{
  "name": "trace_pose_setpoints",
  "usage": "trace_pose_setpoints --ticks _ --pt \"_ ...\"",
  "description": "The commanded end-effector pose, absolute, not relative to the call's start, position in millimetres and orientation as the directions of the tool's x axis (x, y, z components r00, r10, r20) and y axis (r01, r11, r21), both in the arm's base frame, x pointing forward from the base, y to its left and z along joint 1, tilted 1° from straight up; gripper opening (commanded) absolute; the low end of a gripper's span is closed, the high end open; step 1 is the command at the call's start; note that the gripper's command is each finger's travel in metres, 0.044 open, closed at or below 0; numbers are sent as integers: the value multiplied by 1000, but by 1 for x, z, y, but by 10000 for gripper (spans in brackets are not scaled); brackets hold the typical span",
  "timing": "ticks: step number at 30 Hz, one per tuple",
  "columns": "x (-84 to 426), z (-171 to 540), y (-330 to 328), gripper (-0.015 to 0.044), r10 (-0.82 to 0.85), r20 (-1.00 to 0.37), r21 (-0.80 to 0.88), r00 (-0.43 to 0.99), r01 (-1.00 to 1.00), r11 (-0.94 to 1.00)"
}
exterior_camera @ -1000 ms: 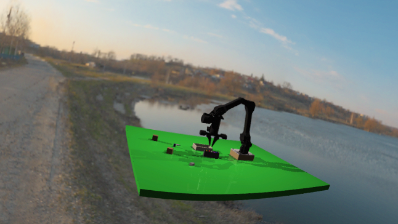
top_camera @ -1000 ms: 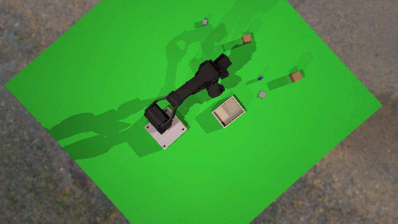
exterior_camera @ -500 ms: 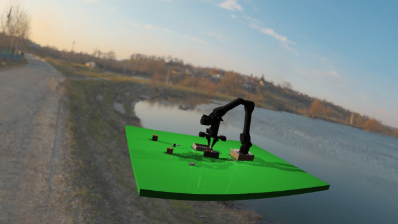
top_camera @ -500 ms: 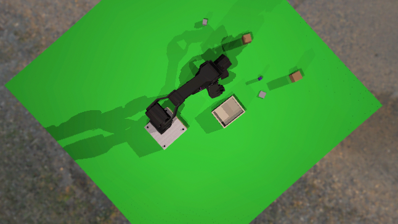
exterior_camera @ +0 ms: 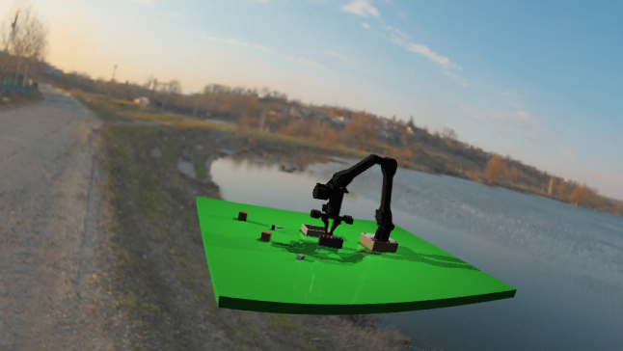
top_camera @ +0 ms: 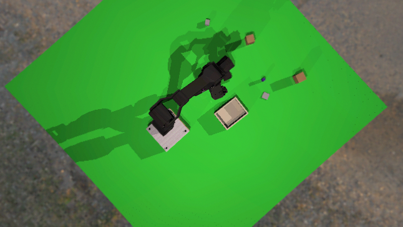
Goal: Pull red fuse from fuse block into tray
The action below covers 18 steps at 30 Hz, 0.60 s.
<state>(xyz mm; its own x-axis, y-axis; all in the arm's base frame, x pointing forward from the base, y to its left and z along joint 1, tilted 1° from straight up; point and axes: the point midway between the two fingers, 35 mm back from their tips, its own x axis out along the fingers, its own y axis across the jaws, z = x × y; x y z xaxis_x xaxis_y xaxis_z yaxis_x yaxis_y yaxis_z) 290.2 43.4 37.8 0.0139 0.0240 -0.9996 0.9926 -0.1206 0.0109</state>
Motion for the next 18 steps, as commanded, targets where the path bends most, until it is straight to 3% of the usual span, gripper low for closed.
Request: trace_pose_setpoints --ticks 1,18 --pt "289 35 42 65 18 -1000 7 10 992 -124" --pt "289 30 42 65 18 -1000 7 10 992 -124"
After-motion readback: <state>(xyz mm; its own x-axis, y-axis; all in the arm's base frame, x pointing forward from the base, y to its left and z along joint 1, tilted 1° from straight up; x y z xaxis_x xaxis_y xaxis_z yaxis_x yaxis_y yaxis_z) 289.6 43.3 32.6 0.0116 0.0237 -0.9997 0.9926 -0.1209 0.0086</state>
